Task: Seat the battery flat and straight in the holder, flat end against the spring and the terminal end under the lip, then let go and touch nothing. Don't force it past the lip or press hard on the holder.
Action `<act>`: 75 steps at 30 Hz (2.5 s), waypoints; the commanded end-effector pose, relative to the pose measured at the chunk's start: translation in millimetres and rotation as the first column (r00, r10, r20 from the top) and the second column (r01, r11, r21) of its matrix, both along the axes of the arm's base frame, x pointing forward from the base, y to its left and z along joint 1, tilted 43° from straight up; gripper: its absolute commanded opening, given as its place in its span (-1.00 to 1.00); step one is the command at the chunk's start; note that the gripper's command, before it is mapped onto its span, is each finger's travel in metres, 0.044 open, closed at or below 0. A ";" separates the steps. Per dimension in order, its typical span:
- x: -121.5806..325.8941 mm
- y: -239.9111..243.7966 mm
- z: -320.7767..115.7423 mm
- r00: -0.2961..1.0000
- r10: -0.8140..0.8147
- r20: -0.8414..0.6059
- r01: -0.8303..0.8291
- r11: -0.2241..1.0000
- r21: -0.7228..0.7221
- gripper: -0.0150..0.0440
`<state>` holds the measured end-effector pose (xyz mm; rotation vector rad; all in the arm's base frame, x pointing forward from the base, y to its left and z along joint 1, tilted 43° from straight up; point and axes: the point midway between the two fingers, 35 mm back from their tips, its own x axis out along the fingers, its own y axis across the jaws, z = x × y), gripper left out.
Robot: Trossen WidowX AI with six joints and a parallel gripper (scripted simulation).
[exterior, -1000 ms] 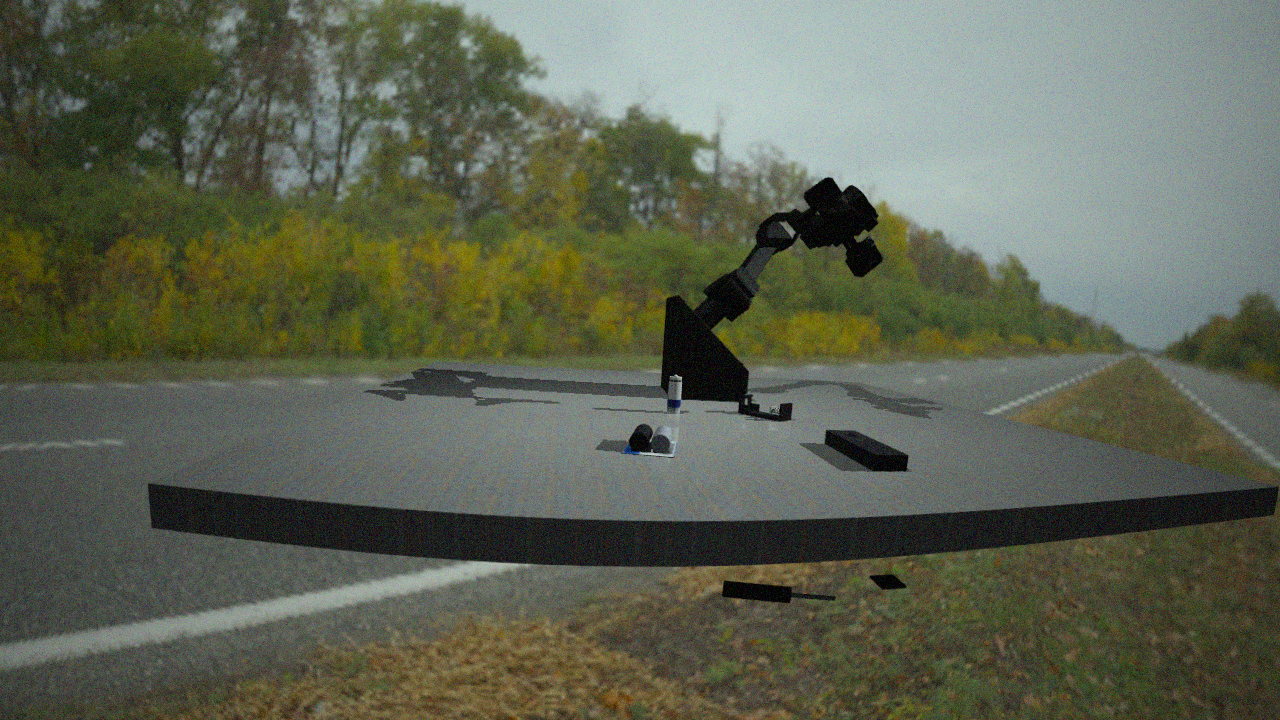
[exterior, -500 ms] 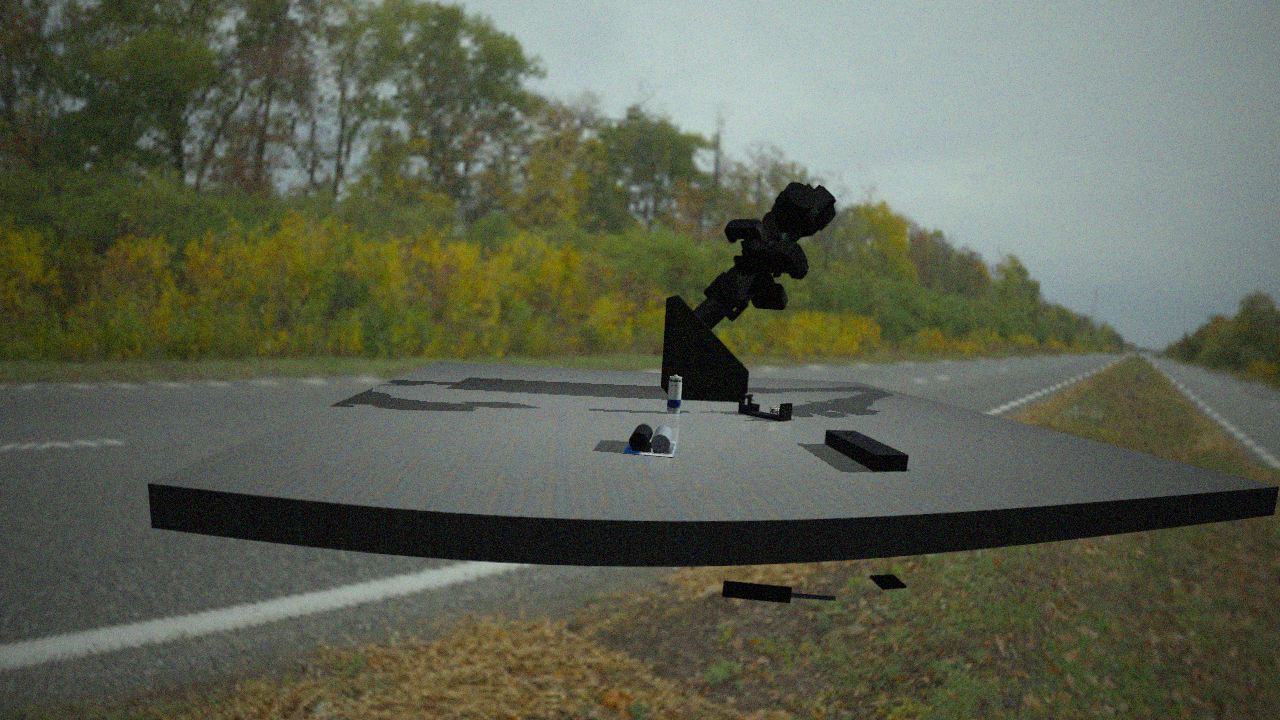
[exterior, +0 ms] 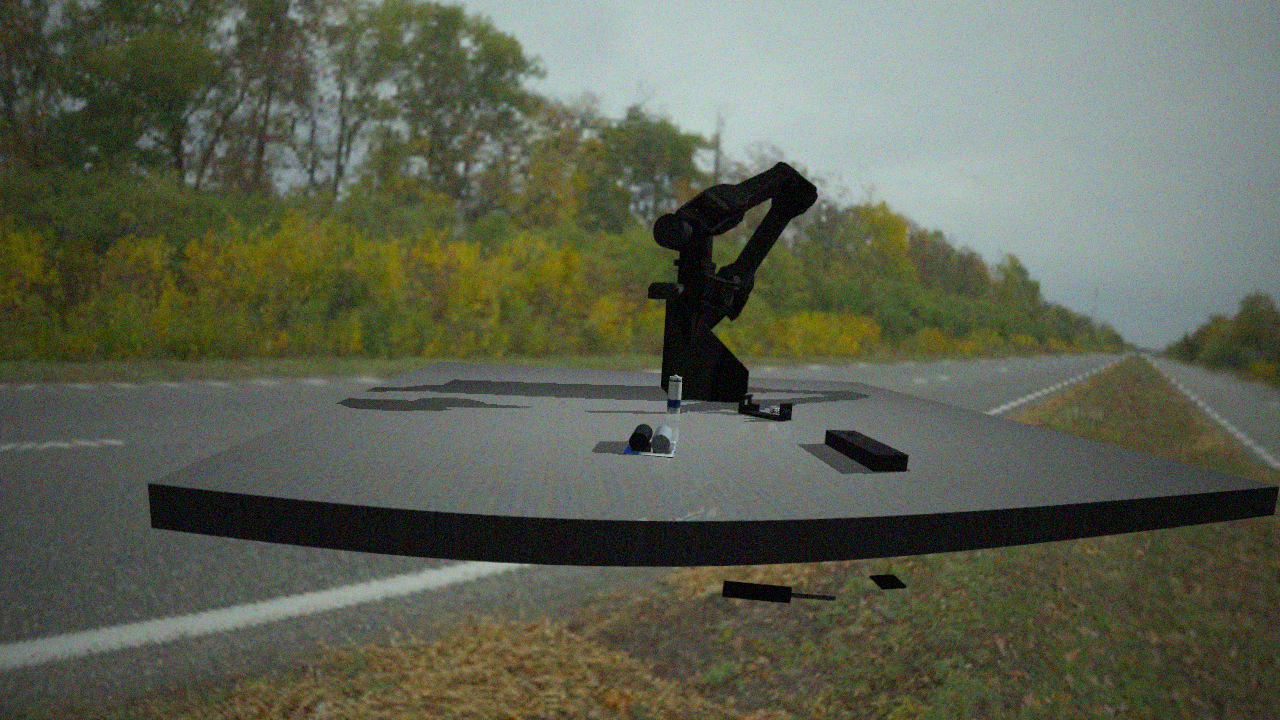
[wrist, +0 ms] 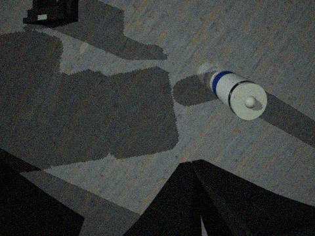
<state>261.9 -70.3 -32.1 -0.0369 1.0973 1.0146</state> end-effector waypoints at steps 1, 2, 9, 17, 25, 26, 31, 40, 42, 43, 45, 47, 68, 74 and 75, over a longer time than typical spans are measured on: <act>3.4 1.4 1.4 1.000 0.009 0.016 -0.009 1.000 0.011 -0.49; 4.4 4.5 -2.7 1.000 0.009 0.016 -0.009 1.000 0.011 -0.49; 9.7 50.2 -51.8 1.000 0.009 0.017 -0.009 1.000 0.014 -0.49; 13.8 51.8 -58.1 1.000 0.009 0.017 -0.009 1.000 0.015 -0.49; 23.7 44.6 -63.0 1.000 0.009 0.018 -0.009 1.000 0.014 -0.49; 24.9 43.6 -63.7 1.000 0.009 0.018 -0.009 1.000 0.014 -0.49; 30.9 39.0 -67.0 1.000 0.009 0.018 -0.009 1.000 0.014 -0.49; 41.4 30.6 -73.2 1.000 0.009 0.019 -0.009 1.000 0.013 -0.49; 43.6 28.7 -74.7 1.000 0.009 0.019 -0.009 1.000 0.013 -0.49; 44.7 27.8 -75.4 1.000 0.009 0.019 -0.009 1.000 0.013 -0.49; 46.9 25.9 -76.8 1.000 0.009 0.019 -0.009 1.000 0.013 -0.49; 49.1 24.1 -78.3 1.000 0.009 0.020 -0.009 1.000 0.013 -0.49; 50.2 -37.3 -25.0 1.000 0.009 0.019 -0.009 1.000 0.009 -0.49; 50.2 -37.3 -25.0 1.000 0.009 0.019 -0.009 1.000 0.009 -0.49; 50.9 -38.1 -24.9 1.000 0.002 0.023 -0.002 1.000 0.010 -0.49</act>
